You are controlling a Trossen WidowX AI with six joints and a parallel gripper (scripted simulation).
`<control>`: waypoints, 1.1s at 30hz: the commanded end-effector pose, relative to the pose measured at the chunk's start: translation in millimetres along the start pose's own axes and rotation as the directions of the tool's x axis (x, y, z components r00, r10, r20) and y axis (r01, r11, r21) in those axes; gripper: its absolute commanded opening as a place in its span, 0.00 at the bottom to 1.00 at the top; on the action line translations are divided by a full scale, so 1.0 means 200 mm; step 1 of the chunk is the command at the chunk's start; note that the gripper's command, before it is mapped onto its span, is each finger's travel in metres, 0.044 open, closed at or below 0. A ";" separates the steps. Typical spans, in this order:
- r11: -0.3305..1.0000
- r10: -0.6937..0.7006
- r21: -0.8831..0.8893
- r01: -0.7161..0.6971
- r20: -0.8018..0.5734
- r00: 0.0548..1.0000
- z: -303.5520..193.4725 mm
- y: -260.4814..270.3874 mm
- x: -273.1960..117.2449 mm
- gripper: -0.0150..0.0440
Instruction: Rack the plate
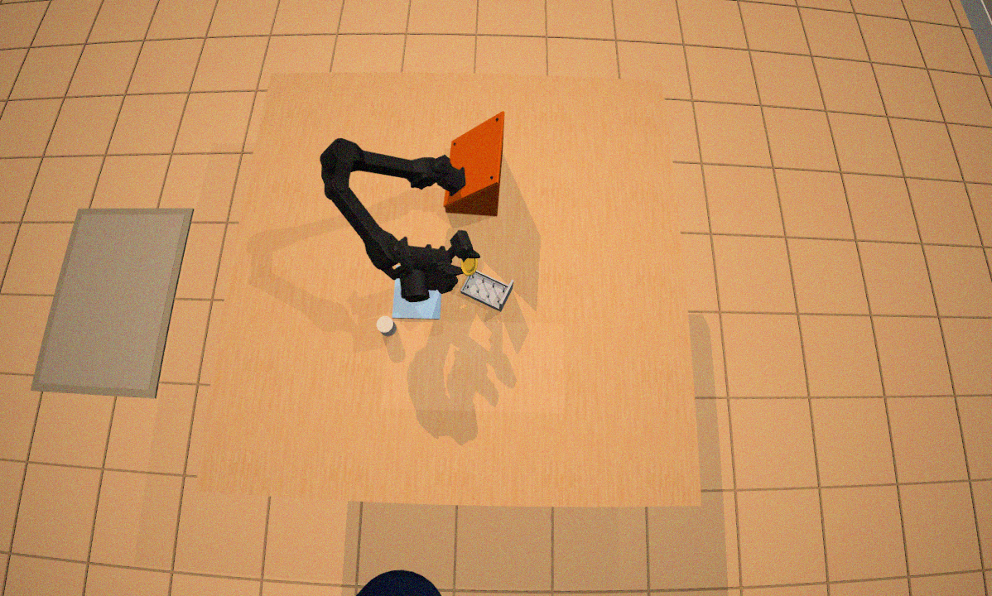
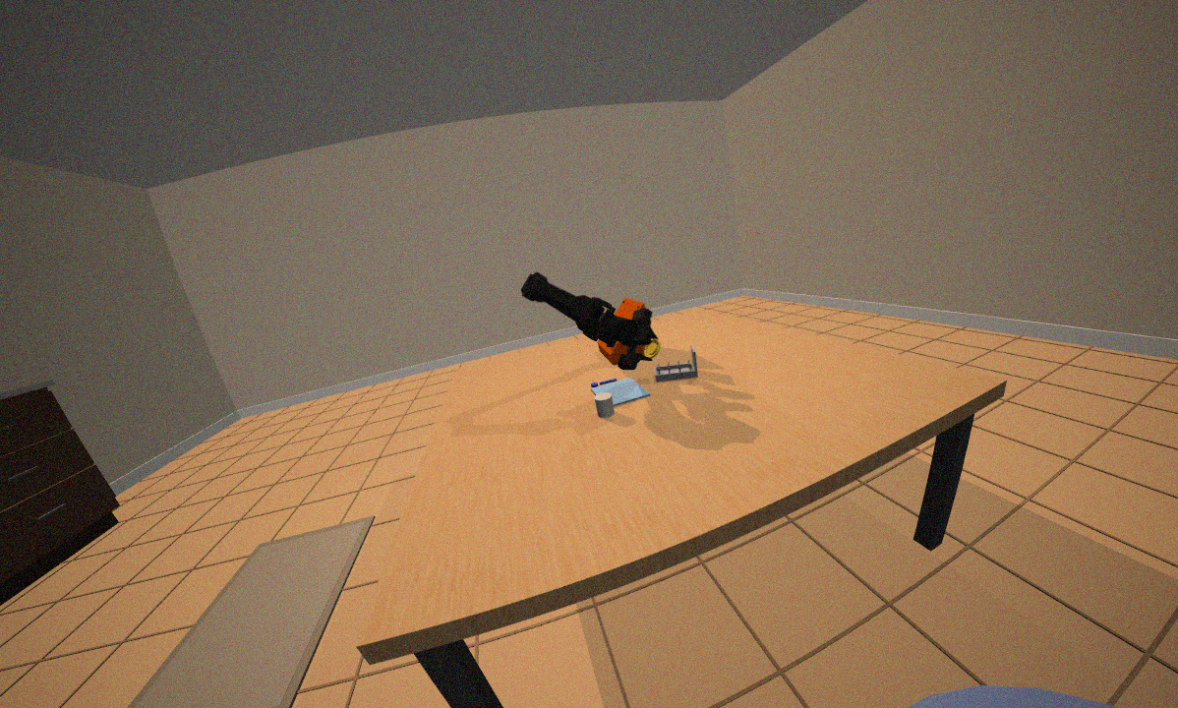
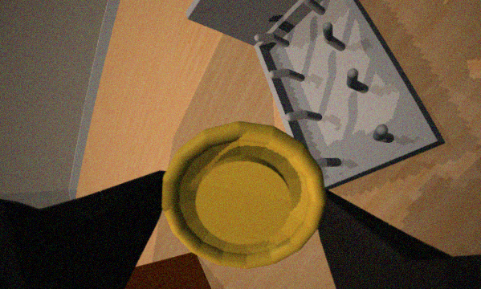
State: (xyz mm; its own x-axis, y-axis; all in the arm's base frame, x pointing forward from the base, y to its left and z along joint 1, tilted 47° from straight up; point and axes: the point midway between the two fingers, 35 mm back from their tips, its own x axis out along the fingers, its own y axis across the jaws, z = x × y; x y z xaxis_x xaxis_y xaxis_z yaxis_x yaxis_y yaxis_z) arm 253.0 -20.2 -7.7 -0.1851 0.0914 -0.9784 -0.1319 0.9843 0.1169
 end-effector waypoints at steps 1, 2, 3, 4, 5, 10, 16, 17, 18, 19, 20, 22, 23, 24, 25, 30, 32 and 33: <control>0.996 0.051 -0.079 -0.047 0.050 0.997 -0.01 -0.01 0.01 0.25; 0.993 0.062 -0.100 -0.056 0.063 0.996 -0.01 -0.01 0.02 0.25; 0.991 0.074 -0.120 -0.064 0.075 0.994 -0.01 -0.02 0.02 0.25; 0.987 0.085 -0.141 -0.072 0.088 0.992 -0.01 -0.02 0.02 0.25; 0.984 0.096 -0.162 -0.078 0.101 0.990 -0.01 -0.03 0.03 0.25; 0.959 0.145 -0.266 -0.097 0.168 0.975 -0.01 -0.05 0.04 0.25; 0.918 0.196 -0.387 -0.087 0.252 0.948 -0.01 -0.07 0.05 0.25; 0.910 0.204 -0.407 -0.081 0.267 0.942 -0.01 -0.08 0.05 0.25; 0.902 0.211 -0.426 -0.075 0.281 0.936 -0.01 -0.08 0.05 0.25; 0.893 0.218 -0.445 -0.068 0.295 0.930 -0.02 -0.08 0.05 0.25; 0.884 0.224 -0.463 -0.059 0.310 0.924 -0.02 -0.09 0.05 0.25; 0.866 0.236 -0.498 -0.040 0.339 0.911 -0.02 -0.10 0.05 0.25; 0.857 0.242 -0.515 -0.028 0.353 0.904 -0.02 -0.10 0.05 0.25; 0.847 0.248 -0.532 -0.016 0.367 0.896 -0.02 -0.11 0.05 0.25; 0.837 0.253 -0.548 -0.003 0.382 0.889 -0.02 -0.11 0.05 0.25; 0.783 0.274 -0.617 0.077 0.453 0.848 -0.03 -0.13 0.04 0.25; 0.760 0.281 -0.640 0.114 0.481 0.830 -0.03 -0.14 0.04 0.25; 0.748 0.284 -0.650 0.134 0.495 0.821 -0.04 -0.14 0.04 0.25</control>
State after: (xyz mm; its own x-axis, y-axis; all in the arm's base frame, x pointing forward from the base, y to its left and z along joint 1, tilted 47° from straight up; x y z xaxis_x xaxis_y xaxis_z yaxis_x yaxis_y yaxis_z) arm 249.5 -47.3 -19.0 0.2462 0.4126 -0.8770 -0.7183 0.6852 0.1207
